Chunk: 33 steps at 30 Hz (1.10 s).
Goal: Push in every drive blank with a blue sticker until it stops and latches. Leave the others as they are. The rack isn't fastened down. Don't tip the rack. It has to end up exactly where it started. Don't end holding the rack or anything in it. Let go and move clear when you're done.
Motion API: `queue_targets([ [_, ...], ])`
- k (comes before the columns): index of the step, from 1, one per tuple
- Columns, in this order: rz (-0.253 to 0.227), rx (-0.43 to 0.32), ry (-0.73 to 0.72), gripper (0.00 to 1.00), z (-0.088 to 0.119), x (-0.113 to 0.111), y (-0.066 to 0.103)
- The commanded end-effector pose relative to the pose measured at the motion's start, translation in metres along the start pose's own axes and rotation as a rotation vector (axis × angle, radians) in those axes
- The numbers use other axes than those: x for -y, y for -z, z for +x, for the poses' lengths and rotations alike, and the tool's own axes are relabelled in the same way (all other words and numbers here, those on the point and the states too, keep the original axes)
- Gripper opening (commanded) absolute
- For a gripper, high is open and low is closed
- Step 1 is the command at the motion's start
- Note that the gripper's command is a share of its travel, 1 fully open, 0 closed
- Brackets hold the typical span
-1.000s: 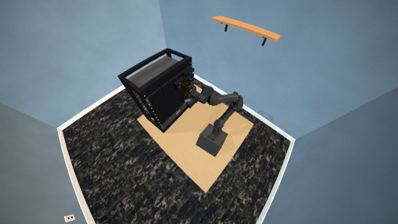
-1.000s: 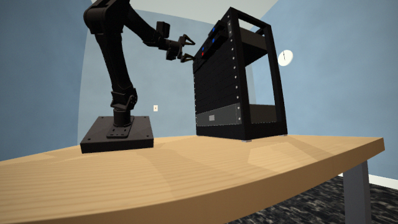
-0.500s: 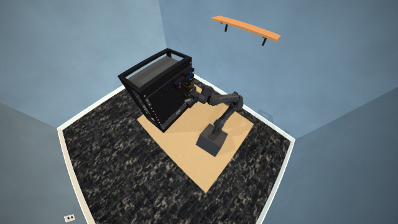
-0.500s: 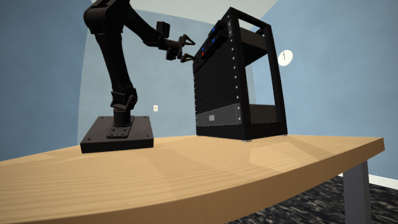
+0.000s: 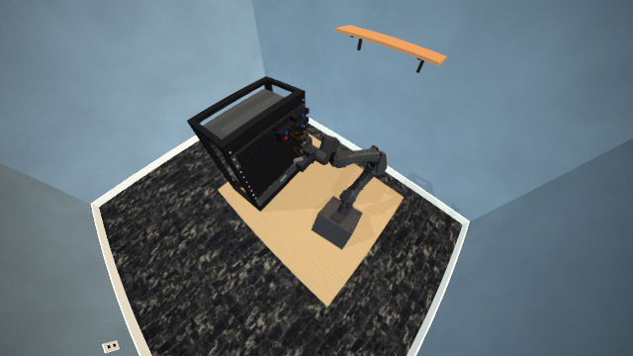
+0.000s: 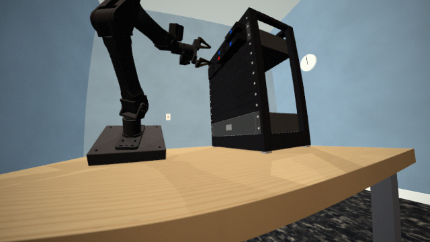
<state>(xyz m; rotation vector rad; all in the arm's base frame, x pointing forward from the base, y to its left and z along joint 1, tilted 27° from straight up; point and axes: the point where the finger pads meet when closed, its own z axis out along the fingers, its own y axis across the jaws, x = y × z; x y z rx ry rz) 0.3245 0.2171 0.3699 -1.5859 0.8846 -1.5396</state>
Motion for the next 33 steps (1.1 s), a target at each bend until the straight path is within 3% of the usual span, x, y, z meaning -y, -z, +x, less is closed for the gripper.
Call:
queue_targets([
  [1,0.053,-0.006,-0.067,1.0,0.01,0.025,0.002],
  [7,0.043,-0.014,-0.061,1.0,0.034,0.023,0.003],
  [15,0.046,-0.015,-0.058,1.0,0.104,0.03,0.006],
  [18,0.038,-0.011,-0.051,1.0,0.108,0.029,0.004],
  [22,0.047,-0.016,-0.056,1.0,0.135,0.033,0.008],
  [27,0.048,-0.016,-0.055,1.0,0.146,0.035,0.009],
  [33,0.046,0.003,-0.049,1.0,0.138,0.035,0.007],
])
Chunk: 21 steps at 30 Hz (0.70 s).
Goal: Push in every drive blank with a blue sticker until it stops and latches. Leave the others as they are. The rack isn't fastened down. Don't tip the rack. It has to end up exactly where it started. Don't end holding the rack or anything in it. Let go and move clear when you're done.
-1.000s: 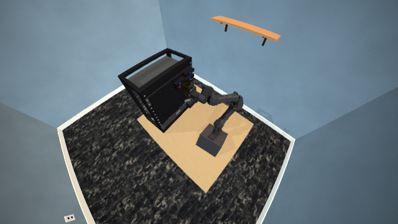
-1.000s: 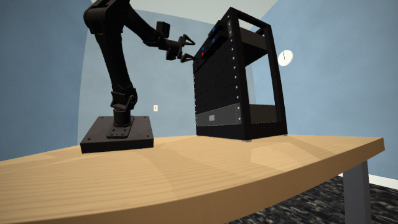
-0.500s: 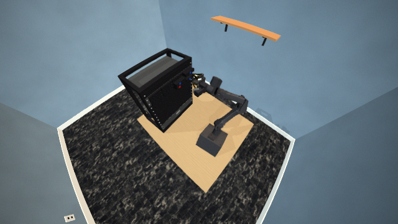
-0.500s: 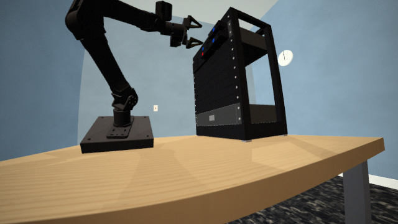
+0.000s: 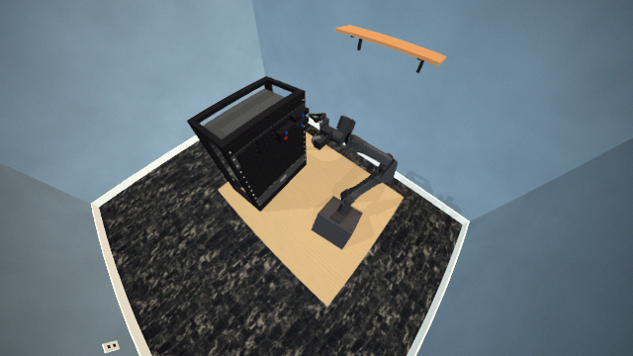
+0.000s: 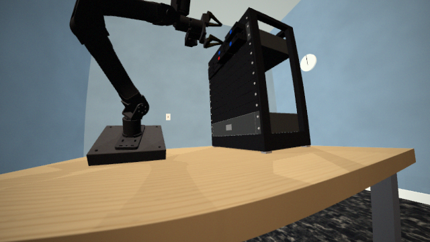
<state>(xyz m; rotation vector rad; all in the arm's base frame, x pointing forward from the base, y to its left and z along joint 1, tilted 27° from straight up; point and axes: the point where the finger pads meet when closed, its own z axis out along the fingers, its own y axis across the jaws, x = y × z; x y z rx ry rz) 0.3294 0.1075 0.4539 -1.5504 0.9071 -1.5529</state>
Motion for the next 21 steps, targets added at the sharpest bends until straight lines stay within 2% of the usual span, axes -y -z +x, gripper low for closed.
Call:
queue_targets([
  [1,0.039,0.031,-0.03,1.0,0.001,0.0151,0.0062],
  [4,0.056,0.022,-0.042,1.0,0.0035,0.0194,0.0064],
  [21,0.057,0.022,-0.042,1.0,0.0036,0.0196,0.0064],
])
